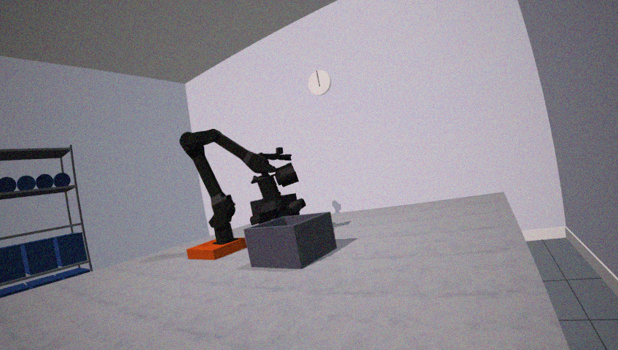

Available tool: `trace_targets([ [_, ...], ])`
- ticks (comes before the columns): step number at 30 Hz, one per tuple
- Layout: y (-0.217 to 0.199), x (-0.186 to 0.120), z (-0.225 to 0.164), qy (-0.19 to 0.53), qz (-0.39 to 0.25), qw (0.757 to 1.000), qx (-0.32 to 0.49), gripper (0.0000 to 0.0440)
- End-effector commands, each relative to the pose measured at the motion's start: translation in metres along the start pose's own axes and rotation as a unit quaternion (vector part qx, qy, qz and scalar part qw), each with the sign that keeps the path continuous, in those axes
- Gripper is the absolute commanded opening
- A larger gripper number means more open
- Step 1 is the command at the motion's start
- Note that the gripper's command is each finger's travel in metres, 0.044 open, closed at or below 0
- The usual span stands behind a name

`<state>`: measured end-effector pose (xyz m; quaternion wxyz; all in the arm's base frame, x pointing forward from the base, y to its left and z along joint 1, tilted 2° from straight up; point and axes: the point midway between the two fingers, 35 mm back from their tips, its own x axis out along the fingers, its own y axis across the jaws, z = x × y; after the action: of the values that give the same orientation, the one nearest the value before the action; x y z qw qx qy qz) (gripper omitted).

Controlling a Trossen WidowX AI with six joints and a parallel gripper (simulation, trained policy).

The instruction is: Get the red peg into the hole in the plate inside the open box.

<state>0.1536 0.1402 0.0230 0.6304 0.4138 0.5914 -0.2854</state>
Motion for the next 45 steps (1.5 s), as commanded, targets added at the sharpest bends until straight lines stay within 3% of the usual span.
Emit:
trace_targets([
  [1,-0.004,0.005,-0.001,0.012,-0.013,1.000,0.011,0.0249],
  [11,-0.001,0.002,-0.003,0.045,-0.025,0.999,0.009,0.0000],
  [30,0.039,-0.061,0.027,-0.026,0.047,0.996,-0.068,0.0001],
  [45,0.072,-0.112,0.078,-0.091,0.082,0.990,-0.066,0.0000],
])
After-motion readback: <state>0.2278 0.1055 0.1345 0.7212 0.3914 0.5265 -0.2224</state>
